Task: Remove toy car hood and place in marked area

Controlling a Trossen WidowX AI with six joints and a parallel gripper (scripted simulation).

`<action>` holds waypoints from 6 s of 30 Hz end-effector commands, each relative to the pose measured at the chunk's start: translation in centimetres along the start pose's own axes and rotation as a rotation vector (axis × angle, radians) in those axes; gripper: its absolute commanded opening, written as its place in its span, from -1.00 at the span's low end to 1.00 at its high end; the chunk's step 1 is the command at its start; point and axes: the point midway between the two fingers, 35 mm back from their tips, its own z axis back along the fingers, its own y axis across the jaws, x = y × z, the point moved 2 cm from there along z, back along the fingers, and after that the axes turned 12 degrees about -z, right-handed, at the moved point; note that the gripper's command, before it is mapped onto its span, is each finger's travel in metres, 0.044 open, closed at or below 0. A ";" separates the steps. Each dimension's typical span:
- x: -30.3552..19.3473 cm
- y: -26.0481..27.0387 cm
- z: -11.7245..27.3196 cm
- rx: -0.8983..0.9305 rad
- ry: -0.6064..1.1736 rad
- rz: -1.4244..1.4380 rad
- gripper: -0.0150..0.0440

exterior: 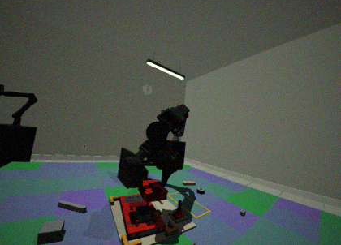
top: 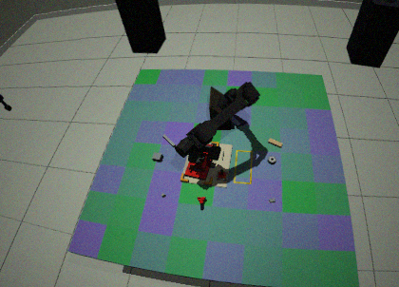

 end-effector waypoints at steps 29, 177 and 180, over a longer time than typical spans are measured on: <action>-7.9 15.5 0.7 0.007 0.004 0.003 -0.49; -10.6 18.1 -9.0 0.020 0.014 0.006 -0.49; -10.5 18.2 -8.8 0.020 0.011 0.012 -0.40</action>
